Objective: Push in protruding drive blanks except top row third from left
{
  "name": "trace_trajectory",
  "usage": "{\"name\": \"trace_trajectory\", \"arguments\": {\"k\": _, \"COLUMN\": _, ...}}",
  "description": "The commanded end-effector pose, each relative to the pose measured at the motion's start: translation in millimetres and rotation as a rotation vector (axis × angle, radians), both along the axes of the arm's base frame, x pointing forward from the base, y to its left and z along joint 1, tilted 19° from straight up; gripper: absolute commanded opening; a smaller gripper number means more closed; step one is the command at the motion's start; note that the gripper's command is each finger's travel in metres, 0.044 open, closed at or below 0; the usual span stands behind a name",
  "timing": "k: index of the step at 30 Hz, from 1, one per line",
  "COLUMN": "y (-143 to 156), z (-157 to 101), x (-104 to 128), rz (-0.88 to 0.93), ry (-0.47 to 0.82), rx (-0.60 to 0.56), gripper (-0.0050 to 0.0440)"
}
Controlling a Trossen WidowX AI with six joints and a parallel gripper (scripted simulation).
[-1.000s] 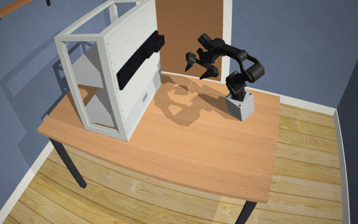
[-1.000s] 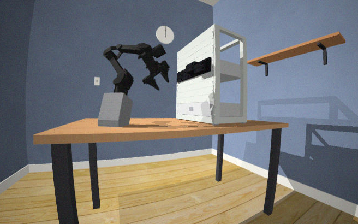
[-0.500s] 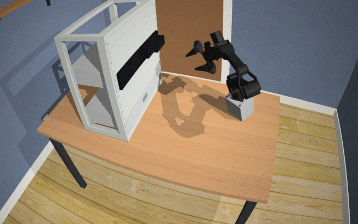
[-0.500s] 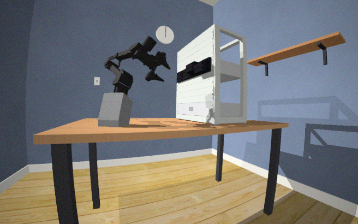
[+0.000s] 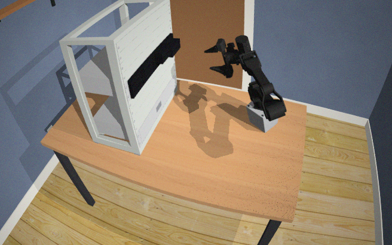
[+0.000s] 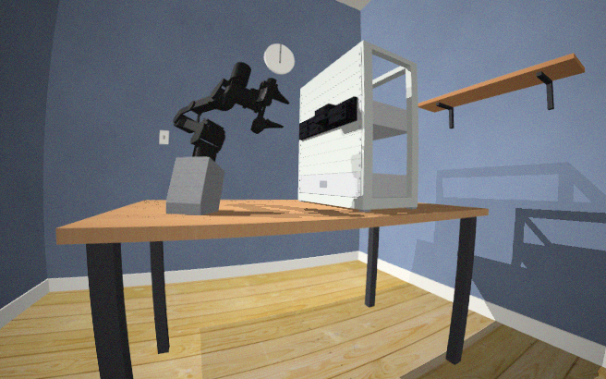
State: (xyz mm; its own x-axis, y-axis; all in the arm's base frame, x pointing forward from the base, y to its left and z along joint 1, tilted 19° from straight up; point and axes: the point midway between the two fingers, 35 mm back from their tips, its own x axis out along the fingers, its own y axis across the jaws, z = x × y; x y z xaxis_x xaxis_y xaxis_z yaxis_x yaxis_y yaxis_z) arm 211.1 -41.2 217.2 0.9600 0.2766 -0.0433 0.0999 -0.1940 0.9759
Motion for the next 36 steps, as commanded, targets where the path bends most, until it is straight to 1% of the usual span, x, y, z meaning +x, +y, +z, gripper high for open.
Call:
{"name": "trace_trajectory", "arguments": {"k": 1, "y": -2.3, "z": 7.0, "x": 0.8, "rz": -0.049, "ry": -0.100, "rx": 0.050, "gripper": 0.0440}}
{"name": "trace_trajectory", "arguments": {"k": 9, "y": -6.7, "z": 17.8, "x": 1.3, "rz": -0.096, "ry": -0.174, "rx": 0.093, "gripper": 0.0440}}
{"name": "trace_trajectory", "arguments": {"k": 15, "y": -7.3, "z": 20.4, "x": 1.0, "rz": -0.105, "ry": -0.192, "rx": 0.104, "gripper": 0.0440}}
{"name": "trace_trajectory", "arguments": {"k": 36, "y": -7.5, "z": 21.5, "x": 0.8, "rz": -0.108, "ry": -0.200, "rx": 0.108, "gripper": 0.0440}}
